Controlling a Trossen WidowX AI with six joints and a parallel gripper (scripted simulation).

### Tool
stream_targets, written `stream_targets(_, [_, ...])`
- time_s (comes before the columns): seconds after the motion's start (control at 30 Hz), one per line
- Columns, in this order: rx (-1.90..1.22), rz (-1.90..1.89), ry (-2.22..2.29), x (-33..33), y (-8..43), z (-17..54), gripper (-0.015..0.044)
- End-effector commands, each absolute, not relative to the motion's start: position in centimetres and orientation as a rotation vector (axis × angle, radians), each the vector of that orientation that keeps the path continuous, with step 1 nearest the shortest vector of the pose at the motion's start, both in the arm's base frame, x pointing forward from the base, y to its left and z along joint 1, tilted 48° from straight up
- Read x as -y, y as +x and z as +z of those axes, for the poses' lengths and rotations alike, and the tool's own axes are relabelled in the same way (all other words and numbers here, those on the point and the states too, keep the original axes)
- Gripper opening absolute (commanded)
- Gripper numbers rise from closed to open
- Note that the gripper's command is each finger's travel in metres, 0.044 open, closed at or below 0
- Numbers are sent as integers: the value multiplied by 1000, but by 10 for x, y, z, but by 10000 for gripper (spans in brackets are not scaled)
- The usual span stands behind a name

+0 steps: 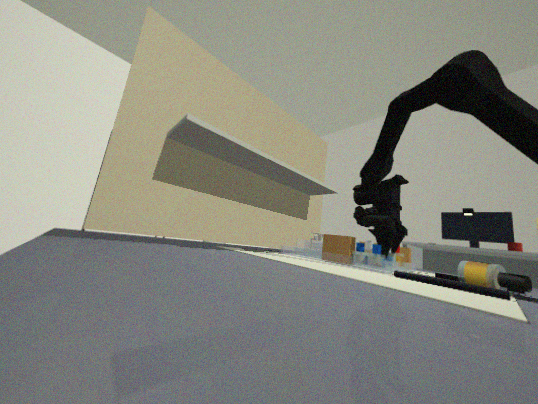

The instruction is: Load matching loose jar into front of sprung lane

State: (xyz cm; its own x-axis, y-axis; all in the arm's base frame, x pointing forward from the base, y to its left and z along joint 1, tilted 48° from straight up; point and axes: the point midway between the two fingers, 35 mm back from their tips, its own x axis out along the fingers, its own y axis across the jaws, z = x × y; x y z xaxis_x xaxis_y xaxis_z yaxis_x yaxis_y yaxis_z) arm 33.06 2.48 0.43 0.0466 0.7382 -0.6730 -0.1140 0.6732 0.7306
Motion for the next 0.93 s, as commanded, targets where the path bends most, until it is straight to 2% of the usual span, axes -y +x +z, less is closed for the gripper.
stream_targets(0.0, [-1378,709,566,-24,331,5,303])
stream_targets(0.5, [-1379,708,565,-9,326,17,303])
stream_targets(0.9, [-1382,706,565,-5,286,12,303])
